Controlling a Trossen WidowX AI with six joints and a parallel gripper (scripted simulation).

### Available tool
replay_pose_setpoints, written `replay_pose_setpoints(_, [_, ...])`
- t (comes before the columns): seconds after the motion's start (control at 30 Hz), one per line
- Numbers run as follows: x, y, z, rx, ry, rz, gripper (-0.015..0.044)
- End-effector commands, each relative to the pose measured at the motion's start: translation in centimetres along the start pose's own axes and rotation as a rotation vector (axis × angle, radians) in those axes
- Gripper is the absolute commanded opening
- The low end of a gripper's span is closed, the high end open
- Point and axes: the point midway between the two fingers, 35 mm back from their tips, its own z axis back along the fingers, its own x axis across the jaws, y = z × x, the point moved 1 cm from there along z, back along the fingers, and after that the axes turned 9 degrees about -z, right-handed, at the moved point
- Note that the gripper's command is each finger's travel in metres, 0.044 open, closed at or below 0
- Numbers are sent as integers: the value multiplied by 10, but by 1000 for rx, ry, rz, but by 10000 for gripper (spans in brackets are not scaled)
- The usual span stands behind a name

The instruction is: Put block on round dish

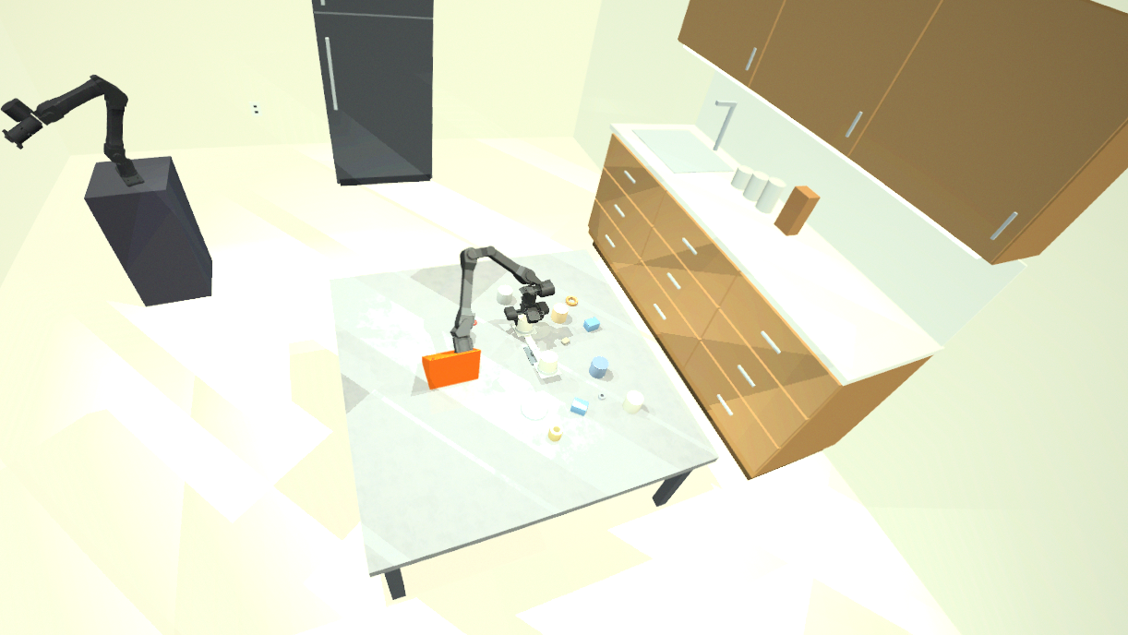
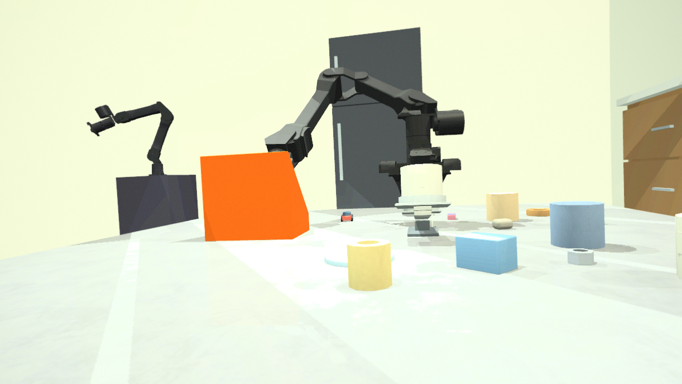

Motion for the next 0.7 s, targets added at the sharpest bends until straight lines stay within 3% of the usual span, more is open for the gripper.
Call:
replay_pose_setpoints(0.0, [4, -1, 7, -4, -12, 2, 0])
replay_pose_setpoints(0.67, [8, -2, 32, -11, -14, 2, 0])
